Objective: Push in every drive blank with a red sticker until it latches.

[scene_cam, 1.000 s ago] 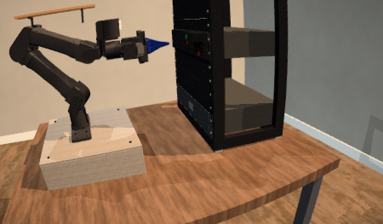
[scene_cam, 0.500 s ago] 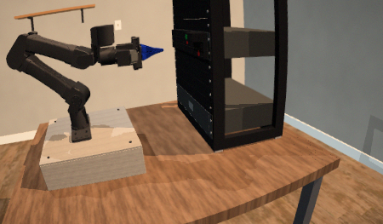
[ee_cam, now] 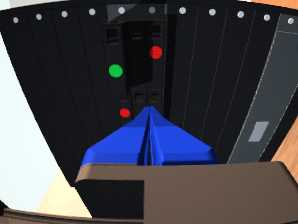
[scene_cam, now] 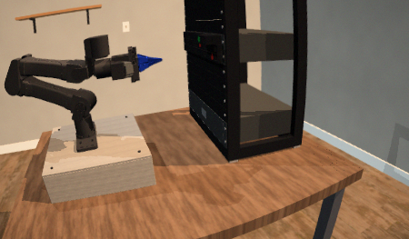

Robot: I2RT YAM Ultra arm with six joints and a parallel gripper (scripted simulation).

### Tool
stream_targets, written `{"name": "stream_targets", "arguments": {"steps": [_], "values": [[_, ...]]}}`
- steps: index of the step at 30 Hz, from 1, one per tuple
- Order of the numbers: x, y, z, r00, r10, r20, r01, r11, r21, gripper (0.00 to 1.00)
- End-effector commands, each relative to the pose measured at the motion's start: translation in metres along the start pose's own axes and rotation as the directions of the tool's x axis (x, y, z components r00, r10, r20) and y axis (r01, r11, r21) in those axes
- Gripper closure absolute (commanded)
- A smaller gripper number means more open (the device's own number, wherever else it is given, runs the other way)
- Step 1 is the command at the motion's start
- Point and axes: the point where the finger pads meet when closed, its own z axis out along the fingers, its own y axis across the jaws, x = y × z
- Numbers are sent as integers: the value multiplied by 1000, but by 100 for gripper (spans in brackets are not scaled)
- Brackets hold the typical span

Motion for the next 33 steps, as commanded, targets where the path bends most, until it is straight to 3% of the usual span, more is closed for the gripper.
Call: {"name": "stream_targets", "arguments": {"steps": [1,33], "values": [[1,-8,-7,1000,-6,-11,7,1000,28,100],[2,-12,-7,1000,-4,-11,5,999,35,100]]}}
